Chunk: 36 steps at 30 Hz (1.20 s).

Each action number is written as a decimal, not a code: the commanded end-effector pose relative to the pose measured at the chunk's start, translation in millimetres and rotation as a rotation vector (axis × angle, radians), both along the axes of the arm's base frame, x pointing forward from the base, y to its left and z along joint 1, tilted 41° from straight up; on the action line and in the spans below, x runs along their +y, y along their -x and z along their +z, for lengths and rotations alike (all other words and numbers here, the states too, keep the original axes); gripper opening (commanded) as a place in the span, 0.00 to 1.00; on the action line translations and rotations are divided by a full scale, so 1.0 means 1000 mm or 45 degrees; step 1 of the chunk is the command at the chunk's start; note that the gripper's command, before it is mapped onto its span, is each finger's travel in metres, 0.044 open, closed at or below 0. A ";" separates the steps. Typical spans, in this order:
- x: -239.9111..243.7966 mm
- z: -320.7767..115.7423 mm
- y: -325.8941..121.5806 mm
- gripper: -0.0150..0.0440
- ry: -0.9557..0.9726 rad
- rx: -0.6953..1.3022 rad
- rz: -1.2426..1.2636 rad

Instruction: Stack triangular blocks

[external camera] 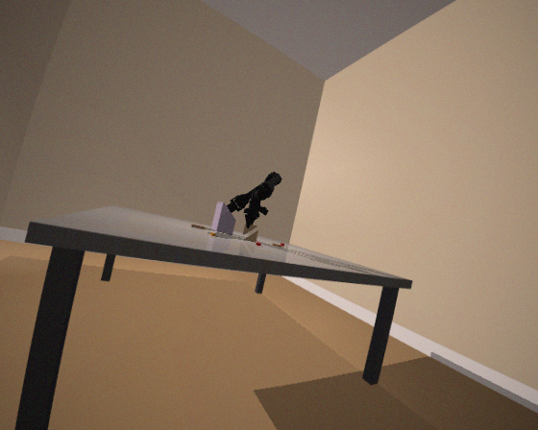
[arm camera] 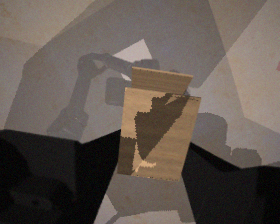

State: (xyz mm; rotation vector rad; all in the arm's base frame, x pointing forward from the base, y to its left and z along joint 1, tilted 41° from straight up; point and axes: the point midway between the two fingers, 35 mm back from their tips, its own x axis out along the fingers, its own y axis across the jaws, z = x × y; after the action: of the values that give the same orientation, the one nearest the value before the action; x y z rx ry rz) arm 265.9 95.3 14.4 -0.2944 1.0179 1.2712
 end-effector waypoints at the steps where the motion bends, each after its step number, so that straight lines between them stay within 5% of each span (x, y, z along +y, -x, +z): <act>1: 0.001 0.000 0.000 0.25 -0.006 -0.001 -0.005; 36: 0.016 -0.008 -0.003 0.25 -0.009 0.000 -0.007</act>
State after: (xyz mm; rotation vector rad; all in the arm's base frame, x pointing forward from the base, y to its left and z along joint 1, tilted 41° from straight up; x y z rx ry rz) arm 268.1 110.1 6.8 -0.2922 1.0159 1.2703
